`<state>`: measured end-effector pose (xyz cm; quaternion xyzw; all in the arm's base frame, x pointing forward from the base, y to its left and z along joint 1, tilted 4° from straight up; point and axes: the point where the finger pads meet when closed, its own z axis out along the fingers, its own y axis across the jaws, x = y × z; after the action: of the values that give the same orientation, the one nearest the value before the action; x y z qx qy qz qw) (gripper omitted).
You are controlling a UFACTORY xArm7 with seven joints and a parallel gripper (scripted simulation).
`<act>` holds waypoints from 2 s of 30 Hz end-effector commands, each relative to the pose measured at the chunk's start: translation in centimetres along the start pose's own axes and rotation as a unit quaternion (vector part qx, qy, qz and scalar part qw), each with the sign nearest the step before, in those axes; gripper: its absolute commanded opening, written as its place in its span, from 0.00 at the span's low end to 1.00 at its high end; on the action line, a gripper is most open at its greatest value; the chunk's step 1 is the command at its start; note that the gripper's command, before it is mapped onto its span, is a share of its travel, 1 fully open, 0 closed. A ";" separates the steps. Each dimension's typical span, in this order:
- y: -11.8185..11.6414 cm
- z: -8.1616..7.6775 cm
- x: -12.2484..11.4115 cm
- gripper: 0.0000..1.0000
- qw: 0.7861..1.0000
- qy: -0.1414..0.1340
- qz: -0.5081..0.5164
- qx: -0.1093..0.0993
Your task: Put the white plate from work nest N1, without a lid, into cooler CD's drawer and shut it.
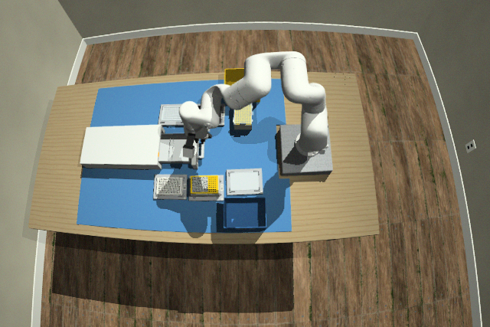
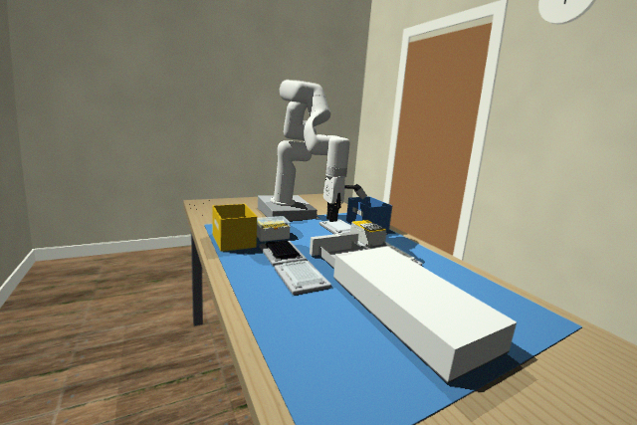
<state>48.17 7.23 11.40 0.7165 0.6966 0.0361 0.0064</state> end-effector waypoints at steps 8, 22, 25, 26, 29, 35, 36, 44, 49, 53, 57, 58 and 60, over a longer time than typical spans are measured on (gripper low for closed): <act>0.1 -0.2 0.0 0.21 0.996 0.004 -0.088 -0.002; 0.1 1.3 0.0 0.21 0.996 0.004 -0.088 -0.002; 0.1 1.8 0.0 0.21 0.996 0.004 -0.088 -0.002; 0.1 2.0 0.0 0.21 0.996 0.004 -0.088 -0.002; 0.1 2.2 0.0 0.21 0.996 0.004 -0.088 -0.002; 0.1 3.2 0.1 0.21 0.996 0.004 -0.088 -0.002; 0.1 3.3 0.1 0.21 0.996 0.004 -0.088 -0.002; 0.1 4.5 0.1 0.21 0.996 0.004 -0.088 -0.002; 0.1 5.2 0.1 0.21 0.996 0.004 -0.088 -0.002; 0.1 5.8 0.1 0.21 0.996 0.004 -0.088 -0.002; 0.1 6.5 0.1 0.21 0.996 0.004 -0.088 -0.002; 0.1 6.7 0.1 0.21 0.996 0.004 -0.088 -0.002; 0.1 7.0 0.1 0.21 0.996 0.004 -0.088 -0.002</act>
<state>48.55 7.57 4.70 0.6521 0.7571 0.0380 0.0062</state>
